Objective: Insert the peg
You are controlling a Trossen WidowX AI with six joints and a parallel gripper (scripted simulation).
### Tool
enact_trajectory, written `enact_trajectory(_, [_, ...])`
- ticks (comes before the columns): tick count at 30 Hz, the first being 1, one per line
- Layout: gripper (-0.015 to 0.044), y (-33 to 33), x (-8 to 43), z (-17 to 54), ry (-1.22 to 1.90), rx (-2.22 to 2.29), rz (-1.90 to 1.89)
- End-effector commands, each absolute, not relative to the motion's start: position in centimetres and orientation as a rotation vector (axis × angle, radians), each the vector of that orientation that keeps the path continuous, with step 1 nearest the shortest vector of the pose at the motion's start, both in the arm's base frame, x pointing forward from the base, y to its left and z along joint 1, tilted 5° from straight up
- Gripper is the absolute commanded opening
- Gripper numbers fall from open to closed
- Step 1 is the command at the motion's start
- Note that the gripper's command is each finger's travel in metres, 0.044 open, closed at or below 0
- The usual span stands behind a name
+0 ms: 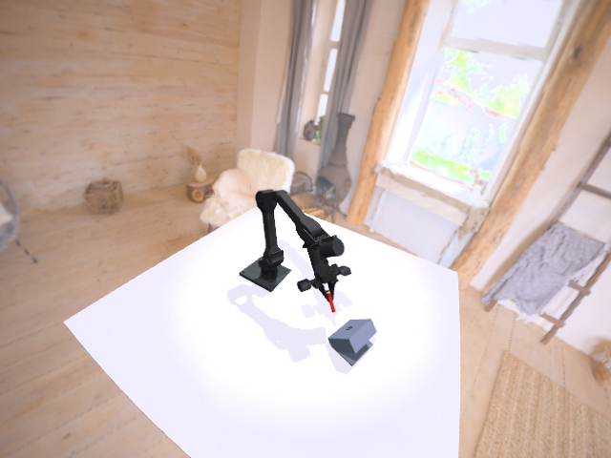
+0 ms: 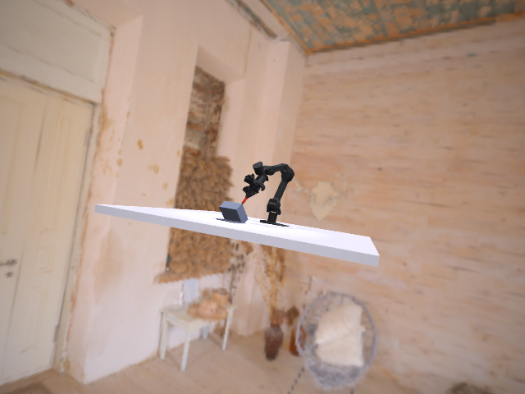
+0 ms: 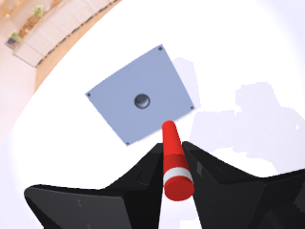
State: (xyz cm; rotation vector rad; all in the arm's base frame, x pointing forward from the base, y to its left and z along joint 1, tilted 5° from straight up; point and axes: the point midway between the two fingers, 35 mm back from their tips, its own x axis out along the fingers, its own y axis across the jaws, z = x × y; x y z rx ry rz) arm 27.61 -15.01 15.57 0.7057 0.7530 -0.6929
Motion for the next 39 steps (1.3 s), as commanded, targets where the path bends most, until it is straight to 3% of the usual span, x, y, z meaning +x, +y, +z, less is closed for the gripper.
enact_trajectory(1, [0.0000, -14.7, 27.6, 15.5, 0.725, 0.715, -0.693])
enact_trajectory(39, [0.0000, -15.1, 31.4, 13.1, 0.586, 0.745, -0.657])
